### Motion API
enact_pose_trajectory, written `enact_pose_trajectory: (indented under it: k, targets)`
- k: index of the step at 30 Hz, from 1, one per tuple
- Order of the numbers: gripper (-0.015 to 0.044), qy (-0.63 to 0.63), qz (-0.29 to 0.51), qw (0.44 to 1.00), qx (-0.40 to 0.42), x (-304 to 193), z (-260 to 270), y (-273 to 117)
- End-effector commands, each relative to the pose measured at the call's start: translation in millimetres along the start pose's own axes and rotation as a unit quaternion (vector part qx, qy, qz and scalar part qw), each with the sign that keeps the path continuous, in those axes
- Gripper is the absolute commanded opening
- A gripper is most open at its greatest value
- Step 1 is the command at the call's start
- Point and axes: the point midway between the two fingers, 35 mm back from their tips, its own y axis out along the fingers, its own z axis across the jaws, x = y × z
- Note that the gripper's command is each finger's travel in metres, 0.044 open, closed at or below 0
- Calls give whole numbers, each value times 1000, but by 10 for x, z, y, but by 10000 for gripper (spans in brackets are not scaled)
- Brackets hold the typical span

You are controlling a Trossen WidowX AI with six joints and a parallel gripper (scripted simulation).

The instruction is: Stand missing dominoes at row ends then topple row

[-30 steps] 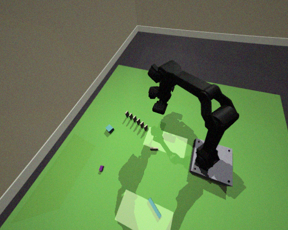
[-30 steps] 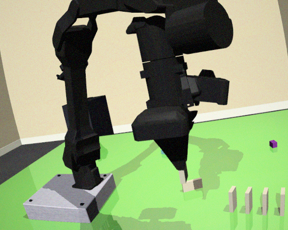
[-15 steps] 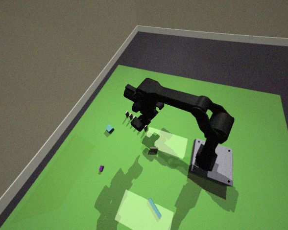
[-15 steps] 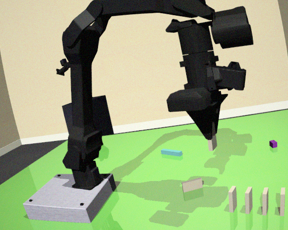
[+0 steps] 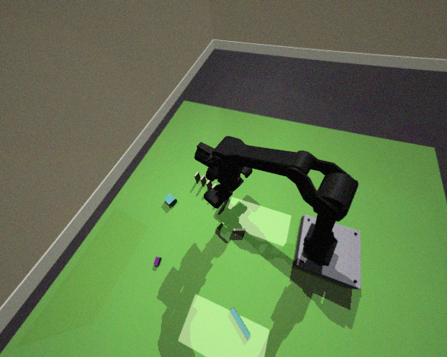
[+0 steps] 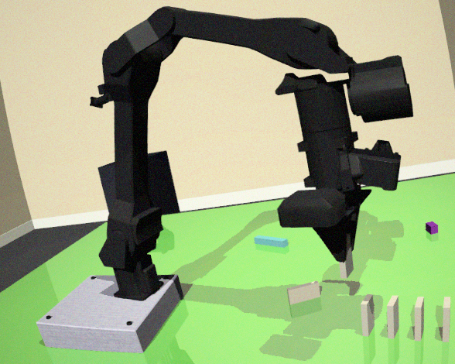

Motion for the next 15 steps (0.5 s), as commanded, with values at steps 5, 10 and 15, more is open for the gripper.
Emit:
enact_pose_trajectory:
  k: [5,10,15]
  targets:
    - [107,2,5,1000,-2,-27,-10,389]
    - [107,2,5,1000,-2,-62,-16,629]
    - [107,2,5,1000,-2,-100,-21,791]
